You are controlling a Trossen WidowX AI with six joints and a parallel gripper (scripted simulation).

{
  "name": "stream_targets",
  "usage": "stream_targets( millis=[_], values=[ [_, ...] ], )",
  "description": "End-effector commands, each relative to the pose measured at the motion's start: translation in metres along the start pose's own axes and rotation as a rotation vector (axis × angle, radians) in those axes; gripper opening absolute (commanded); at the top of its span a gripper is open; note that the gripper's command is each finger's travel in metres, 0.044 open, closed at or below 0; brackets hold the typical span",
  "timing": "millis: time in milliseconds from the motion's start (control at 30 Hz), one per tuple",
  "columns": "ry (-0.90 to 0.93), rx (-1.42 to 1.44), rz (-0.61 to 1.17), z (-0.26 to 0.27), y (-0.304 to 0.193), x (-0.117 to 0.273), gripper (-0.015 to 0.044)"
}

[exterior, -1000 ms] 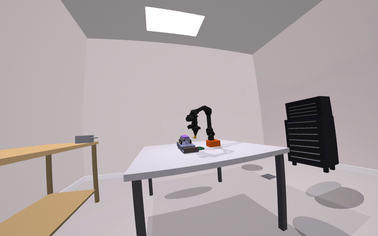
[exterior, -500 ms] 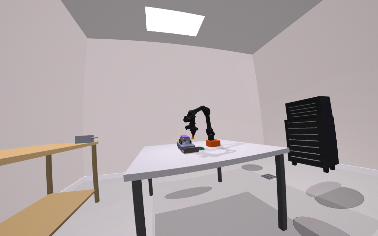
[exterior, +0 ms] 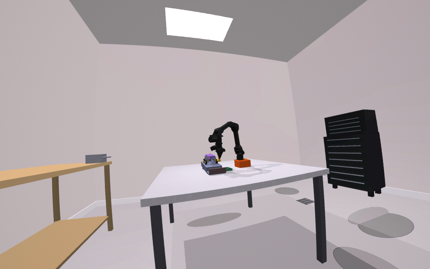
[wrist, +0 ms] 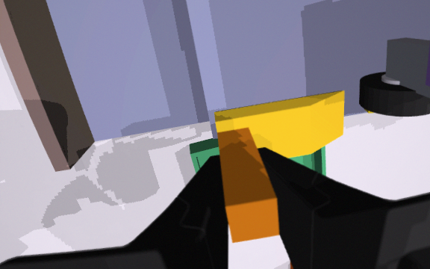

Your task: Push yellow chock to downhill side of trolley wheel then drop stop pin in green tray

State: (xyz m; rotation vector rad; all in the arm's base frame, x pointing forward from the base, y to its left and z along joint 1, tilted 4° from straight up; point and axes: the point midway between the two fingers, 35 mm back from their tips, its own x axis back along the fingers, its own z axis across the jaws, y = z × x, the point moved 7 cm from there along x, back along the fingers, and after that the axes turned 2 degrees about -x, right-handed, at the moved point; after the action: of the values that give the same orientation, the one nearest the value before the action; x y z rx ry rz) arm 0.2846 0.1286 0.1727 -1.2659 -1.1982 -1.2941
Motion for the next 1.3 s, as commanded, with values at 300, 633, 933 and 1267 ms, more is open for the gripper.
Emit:
stream_targets(
  millis=[300, 633, 933, 1267],
  values=[
    [-0.007, 0.005, 0.006, -0.001, 0.0, -0.035, 0.0],
    [-0.007, 0.005, 0.006, -0.005, 0.0, -0.038, 0.0],
    [-0.008, 0.005, 0.006, -0.016, 0.0, -0.038, 0.0],
    [-0.01, 0.005, 0.006, -0.026, 0.0, -0.039, 0.0]
  ],
)
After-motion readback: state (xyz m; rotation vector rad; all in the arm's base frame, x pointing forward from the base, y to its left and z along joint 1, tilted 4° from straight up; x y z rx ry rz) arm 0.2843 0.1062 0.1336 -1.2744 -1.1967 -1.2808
